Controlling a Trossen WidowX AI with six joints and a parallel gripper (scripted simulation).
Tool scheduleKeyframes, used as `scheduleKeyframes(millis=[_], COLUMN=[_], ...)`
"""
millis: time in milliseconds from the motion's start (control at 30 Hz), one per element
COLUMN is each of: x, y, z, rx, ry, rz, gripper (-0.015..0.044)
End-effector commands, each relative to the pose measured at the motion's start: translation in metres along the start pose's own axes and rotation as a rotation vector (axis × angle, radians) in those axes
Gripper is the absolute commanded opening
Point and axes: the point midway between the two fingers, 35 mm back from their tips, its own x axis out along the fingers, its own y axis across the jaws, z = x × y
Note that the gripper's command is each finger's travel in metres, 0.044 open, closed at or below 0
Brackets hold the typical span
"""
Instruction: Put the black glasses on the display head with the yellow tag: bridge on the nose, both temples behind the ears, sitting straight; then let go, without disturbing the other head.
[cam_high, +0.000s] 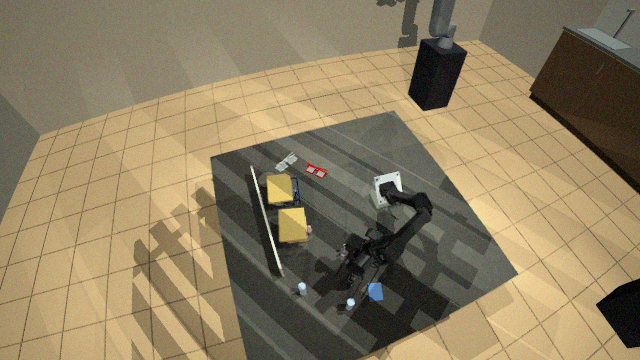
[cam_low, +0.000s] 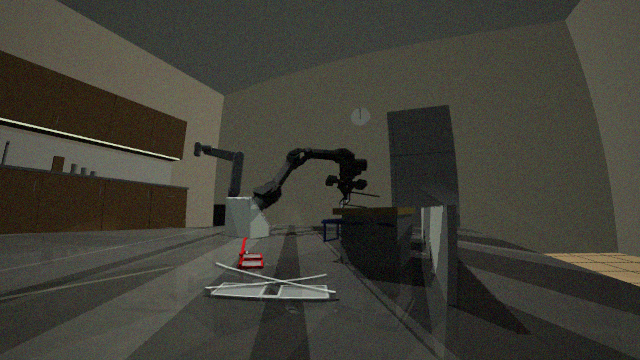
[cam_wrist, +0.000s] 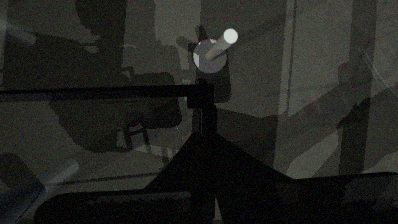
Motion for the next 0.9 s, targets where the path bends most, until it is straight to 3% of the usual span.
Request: scheduleKeyframes(millis=[0, 867], x=[-0.007, -0.045], y=[-0.006, -0.047], z=[-0.006, -0.039], rx=[0.096, 0.830], ry=[-0.026, -0.112], rz=[0.015, 0.169], gripper=[0.0000, 0.0000])
